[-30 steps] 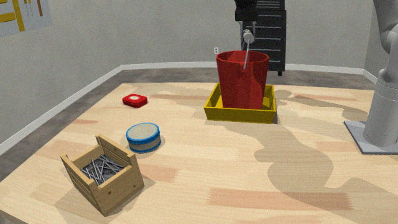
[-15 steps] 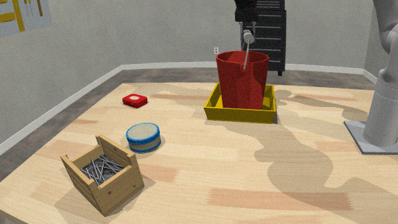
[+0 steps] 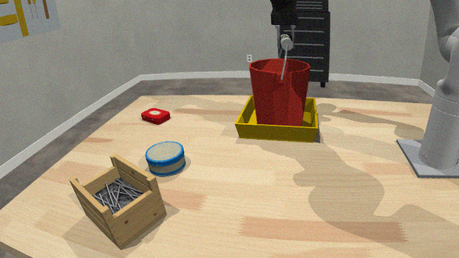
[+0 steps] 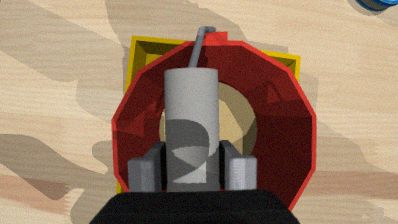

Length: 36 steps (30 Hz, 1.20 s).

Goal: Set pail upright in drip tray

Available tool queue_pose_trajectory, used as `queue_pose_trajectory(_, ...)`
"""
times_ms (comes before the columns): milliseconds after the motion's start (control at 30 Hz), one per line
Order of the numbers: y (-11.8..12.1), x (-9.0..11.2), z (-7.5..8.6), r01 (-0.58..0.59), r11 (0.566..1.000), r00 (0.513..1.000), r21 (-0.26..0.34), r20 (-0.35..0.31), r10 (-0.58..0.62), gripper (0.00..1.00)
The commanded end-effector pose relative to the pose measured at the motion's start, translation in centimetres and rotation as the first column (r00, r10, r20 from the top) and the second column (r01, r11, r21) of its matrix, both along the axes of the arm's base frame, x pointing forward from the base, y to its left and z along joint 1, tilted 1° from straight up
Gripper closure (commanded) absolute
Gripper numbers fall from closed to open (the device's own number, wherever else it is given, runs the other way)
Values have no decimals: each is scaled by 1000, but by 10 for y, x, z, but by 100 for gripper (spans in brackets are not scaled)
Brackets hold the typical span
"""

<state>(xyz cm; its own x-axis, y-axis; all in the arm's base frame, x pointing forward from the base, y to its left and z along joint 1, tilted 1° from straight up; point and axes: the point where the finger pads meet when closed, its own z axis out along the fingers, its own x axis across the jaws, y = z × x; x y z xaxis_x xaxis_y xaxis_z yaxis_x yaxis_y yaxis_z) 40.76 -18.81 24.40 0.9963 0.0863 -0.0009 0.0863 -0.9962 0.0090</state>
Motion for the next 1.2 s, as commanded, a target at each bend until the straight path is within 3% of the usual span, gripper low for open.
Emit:
queue_pose_trajectory(0, 0, 0, 1, 0, 1000, 1000, -1, 2, 0, 100)
queue_pose_trajectory(567, 0, 0, 1, 0, 1000, 1000, -1, 2, 0, 100)
queue_pose_trajectory(600, 0, 0, 1, 0, 1000, 1000, -1, 2, 0, 0)
queue_pose_trajectory(1167, 0, 0, 1, 0, 1000, 1000, -1, 2, 0, 0)
